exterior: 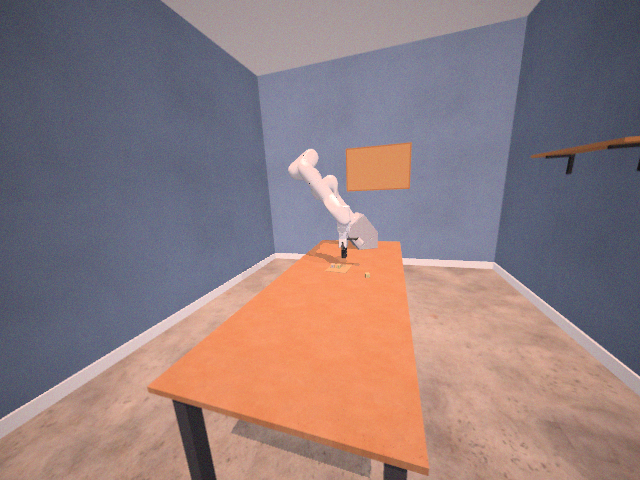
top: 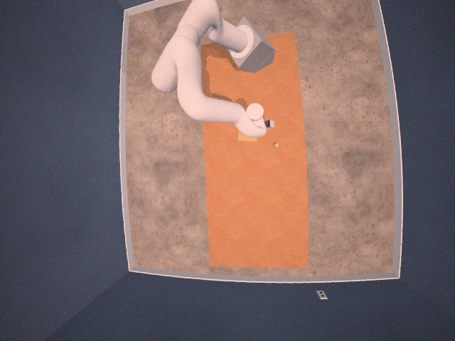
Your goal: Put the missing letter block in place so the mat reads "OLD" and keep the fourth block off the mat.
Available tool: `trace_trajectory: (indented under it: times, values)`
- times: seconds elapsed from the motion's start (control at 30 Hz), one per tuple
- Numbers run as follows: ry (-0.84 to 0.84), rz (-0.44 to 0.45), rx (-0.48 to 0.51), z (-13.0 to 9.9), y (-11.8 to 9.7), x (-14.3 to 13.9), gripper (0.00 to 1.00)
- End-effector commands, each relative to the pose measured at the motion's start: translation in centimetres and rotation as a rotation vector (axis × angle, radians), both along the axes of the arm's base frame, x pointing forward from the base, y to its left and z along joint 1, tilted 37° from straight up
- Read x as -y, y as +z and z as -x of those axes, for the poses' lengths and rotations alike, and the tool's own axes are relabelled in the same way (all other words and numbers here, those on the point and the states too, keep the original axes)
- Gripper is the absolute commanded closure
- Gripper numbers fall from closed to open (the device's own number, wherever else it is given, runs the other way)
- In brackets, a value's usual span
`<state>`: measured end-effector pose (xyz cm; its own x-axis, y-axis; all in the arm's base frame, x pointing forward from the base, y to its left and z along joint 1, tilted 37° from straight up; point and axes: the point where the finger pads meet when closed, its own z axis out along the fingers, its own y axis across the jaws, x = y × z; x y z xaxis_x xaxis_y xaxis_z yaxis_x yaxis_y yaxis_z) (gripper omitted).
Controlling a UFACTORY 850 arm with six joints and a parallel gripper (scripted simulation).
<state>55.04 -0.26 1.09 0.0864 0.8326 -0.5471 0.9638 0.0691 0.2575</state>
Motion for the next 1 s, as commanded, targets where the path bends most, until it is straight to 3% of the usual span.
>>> trace_trajectory:
  times: [0.0,0.2,0.43,0.97]
  values:
    - [0.001,0.0,0.002,-0.7,-1.8,1.2,0.79]
    - [0.001,0.0,0.002,-1.4,-4.0,2.7,0.79]
    - [0.001,0.0,0.002,-1.7,-5.1,3.5,0.79]
    - [0.001,0.0,0.002,-1.8,-5.5,3.7,0.79]
